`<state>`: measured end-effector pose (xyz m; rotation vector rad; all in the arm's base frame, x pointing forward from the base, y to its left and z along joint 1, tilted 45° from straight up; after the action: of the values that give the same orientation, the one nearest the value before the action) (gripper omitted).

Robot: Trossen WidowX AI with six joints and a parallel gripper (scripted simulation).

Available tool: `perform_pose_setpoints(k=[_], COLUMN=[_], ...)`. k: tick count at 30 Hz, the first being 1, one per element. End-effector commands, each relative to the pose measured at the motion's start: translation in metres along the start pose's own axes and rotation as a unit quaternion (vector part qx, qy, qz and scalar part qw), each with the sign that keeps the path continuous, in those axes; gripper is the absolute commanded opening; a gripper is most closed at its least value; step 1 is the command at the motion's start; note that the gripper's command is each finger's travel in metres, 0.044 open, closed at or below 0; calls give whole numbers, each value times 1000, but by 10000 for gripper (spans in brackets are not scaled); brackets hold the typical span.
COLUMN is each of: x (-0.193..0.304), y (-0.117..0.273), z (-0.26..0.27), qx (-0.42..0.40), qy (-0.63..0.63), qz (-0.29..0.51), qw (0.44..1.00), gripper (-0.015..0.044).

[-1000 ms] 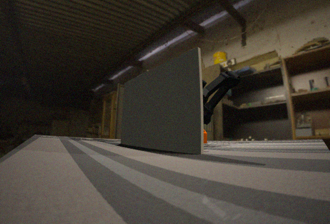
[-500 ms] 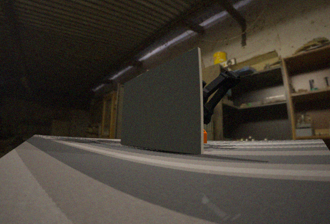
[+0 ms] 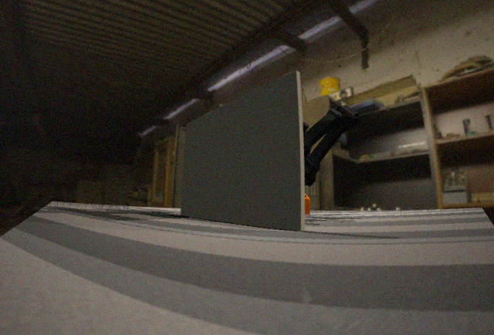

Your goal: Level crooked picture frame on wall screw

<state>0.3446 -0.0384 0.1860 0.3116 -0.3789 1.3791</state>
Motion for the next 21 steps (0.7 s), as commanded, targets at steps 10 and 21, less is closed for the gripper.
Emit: perform_pose_setpoints(k=[10,21], x=[0,-1], y=[0,0], z=[-1,-2], qx=[-2,-2], qy=[0,-3], qz=[-2,-3], qw=[1000,1000], gripper=[0,0])
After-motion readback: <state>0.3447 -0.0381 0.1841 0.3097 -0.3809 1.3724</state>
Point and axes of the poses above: the point midway between the two fingers, 35 mm back from their tips, its own y axis back along the fingers, its own z axis across the jaws, x = y × z, the point moved 4 cm from there along y, back along the fingers, and after that the axes turned 3 degrees about y, right-handed, at the moved point
